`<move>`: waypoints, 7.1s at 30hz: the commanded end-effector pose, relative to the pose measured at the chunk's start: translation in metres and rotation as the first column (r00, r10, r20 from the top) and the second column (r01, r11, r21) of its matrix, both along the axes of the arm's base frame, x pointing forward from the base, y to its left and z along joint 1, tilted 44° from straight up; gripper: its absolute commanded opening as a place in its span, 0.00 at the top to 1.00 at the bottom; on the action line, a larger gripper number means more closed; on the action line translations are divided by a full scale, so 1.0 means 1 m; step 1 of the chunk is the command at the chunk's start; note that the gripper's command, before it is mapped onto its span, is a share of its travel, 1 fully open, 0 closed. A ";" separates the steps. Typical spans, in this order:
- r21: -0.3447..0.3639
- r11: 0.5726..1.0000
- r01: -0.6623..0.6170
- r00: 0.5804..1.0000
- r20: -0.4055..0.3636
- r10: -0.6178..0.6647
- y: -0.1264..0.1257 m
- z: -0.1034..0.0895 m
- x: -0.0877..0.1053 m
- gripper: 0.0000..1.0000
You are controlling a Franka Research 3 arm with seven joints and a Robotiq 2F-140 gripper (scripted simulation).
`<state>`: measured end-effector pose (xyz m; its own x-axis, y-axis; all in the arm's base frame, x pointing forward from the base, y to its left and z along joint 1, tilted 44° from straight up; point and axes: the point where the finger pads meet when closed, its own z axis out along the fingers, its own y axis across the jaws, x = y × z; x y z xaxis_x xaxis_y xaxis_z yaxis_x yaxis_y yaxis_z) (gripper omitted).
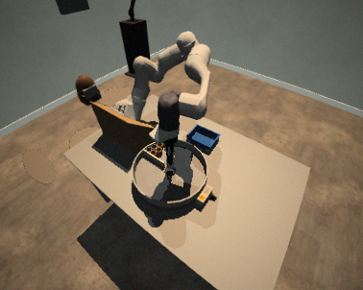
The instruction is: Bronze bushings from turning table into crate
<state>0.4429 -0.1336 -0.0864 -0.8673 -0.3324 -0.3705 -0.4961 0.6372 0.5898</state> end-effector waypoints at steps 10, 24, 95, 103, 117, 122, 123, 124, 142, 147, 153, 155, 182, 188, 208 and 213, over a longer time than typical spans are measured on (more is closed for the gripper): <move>-0.002 1.000 0.001 1.000 0.004 -0.001 -0.001 0.000 0.000 1.00; -0.002 1.000 0.001 1.000 0.004 -0.001 0.003 -0.005 0.001 1.00; -0.002 1.000 0.001 1.000 0.004 -0.001 0.025 -0.028 0.001 1.00; -0.002 1.000 0.001 1.000 0.004 -0.001 0.026 -0.029 0.001 1.00; -0.002 1.000 0.001 1.000 0.004 -0.001 0.029 -0.032 0.001 1.00; -0.002 1.000 0.001 1.000 0.004 -0.001 0.029 -0.032 0.001 1.00; -0.002 1.000 0.001 1.000 0.004 -0.001 0.029 -0.032 0.001 1.00; -0.002 1.000 0.001 1.000 0.004 -0.001 0.029 -0.032 0.001 1.00; -0.002 1.000 0.001 1.000 0.004 -0.001 0.029 -0.032 0.001 1.00; -0.002 1.000 0.001 1.000 0.004 -0.001 0.029 -0.032 0.001 1.00; -0.002 1.000 0.001 1.000 0.004 -0.001 0.029 -0.032 0.001 1.00; -0.002 1.000 0.001 1.000 0.004 -0.001 0.029 -0.032 0.001 1.00; -0.002 1.000 0.001 1.000 0.004 -0.001 0.029 -0.032 0.001 0.72; -0.002 1.000 0.001 1.000 0.004 -0.001 0.029 -0.032 0.001 0.72; -0.002 1.000 0.001 1.000 0.004 -0.001 0.001 -0.003 -0.001 0.72; -0.002 1.000 0.001 1.000 0.004 -0.001 -0.003 0.001 -0.001 0.72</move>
<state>0.4437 -0.1376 -0.0894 -0.8625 -0.3345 -0.3797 -0.5032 0.6463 0.5736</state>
